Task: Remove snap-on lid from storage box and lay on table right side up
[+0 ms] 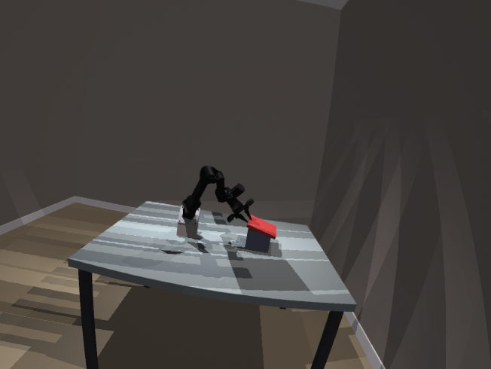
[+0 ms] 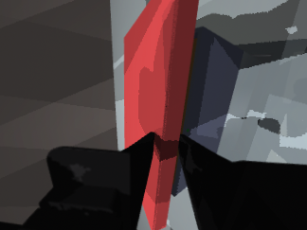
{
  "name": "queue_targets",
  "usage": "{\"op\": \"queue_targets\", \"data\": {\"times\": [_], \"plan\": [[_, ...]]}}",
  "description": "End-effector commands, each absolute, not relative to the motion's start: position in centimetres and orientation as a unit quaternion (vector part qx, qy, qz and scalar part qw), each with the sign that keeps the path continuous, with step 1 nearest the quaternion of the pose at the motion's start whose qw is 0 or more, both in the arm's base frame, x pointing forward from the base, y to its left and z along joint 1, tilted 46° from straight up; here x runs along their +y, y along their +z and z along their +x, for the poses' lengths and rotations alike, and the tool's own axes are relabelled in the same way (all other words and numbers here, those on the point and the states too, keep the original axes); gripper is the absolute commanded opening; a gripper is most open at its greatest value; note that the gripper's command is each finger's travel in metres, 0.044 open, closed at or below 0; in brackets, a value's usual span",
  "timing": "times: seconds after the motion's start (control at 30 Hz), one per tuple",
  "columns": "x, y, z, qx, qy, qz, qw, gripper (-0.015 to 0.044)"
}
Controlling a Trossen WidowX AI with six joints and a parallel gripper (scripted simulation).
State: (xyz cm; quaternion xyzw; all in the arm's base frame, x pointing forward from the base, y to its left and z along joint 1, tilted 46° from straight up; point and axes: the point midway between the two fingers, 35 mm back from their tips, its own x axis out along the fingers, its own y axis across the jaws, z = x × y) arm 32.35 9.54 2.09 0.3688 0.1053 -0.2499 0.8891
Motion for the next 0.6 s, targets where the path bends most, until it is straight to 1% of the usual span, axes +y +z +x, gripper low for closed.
{"op": "queue_targets", "data": {"times": [0.0,0.57], "plan": [[10.1,2.7,32.5,0.103,-0.248,0.373,0.888,0.0],[11.8,4.4,33.1,0.103,-0.248,0.373,0.888,0.0]]}}
